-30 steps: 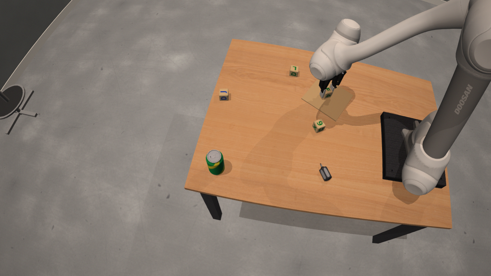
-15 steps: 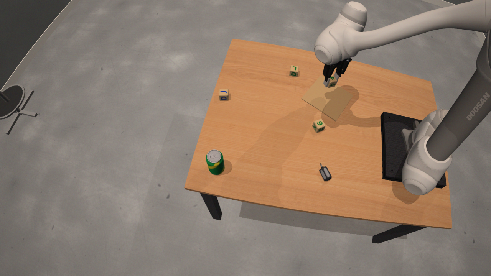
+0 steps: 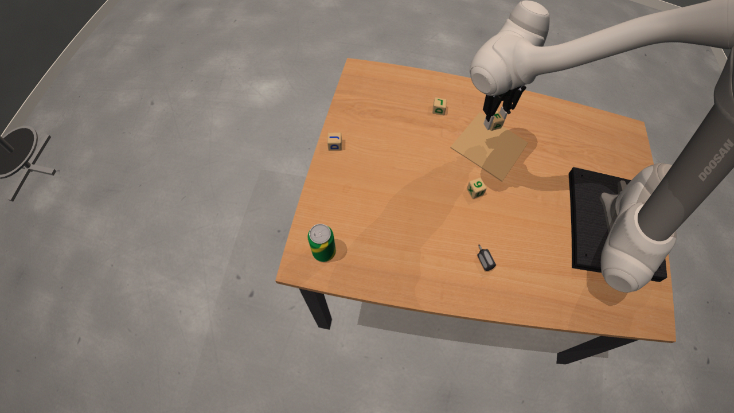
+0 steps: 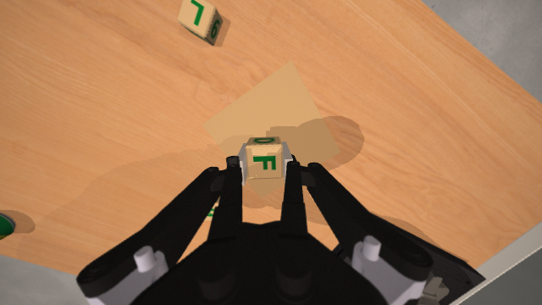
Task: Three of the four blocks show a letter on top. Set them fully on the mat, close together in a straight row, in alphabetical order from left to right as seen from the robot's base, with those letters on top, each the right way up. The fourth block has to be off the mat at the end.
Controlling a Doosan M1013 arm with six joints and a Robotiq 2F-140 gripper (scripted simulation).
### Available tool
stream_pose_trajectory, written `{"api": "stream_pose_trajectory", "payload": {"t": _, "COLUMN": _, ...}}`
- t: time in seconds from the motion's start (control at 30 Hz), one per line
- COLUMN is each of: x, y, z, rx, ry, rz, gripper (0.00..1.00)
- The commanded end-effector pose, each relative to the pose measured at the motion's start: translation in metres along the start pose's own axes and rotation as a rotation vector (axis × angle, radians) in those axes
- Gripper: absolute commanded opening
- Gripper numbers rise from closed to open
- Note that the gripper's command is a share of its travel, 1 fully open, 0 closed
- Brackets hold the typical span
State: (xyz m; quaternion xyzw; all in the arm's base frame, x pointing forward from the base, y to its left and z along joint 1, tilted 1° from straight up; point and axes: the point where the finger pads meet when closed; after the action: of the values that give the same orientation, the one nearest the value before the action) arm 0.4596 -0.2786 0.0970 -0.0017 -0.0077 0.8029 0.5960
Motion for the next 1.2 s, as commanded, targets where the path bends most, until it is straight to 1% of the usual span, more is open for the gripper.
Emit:
{"api": "stream_pose_trajectory", "payload": {"t": 0.0, "x": 0.0, "y": -0.001, "z": 0.001, "rx": -0.001, "ry": 0.0, "rz": 0.015, "gripper": 0.31}}
{"api": "stream_pose_trajectory", "payload": {"t": 0.5, "x": 0.012, "y": -0.01, "z": 0.001, "rx": -0.001, "ry": 0.001, "rz": 0.559, "gripper": 0.31}}
{"api": "stream_pose_trajectory", "payload": {"t": 0.57, "x": 0.012, "y": -0.01, "z": 0.001, "rx": -0.001, "ry": 0.001, "rz": 0.559, "gripper": 0.31}}
{"api": "stream_pose_trajectory", "payload": {"t": 0.6, "x": 0.015, "y": -0.011, "z": 0.001, "rx": -0.001, "ry": 0.001, "rz": 0.656, "gripper": 0.31}}
{"api": "stream_pose_trajectory", "payload": {"t": 1.07, "x": 0.025, "y": -0.019, "z": 0.001, "rx": -0.001, "ry": 0.001, "rz": 1.129, "gripper": 0.31}}
{"api": "stream_pose_trajectory", "payload": {"t": 1.13, "x": 0.025, "y": -0.019, "z": 0.001, "rx": -0.001, "ry": 0.001, "rz": 1.129, "gripper": 0.31}}
{"api": "stream_pose_trajectory", "payload": {"t": 1.17, "x": 0.028, "y": -0.02, "z": 0.001, "rx": -0.001, "ry": 0.001, "rz": 1.228, "gripper": 0.31}}
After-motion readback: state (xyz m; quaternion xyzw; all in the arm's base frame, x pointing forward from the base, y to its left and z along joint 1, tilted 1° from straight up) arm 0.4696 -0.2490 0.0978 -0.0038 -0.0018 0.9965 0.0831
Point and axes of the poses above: the point where the finger pads meet when closed, its own z axis back along the fingers, its own y axis across the jaws, x = y × z, and after that the axes turned 6 degrees about -z, right-handed
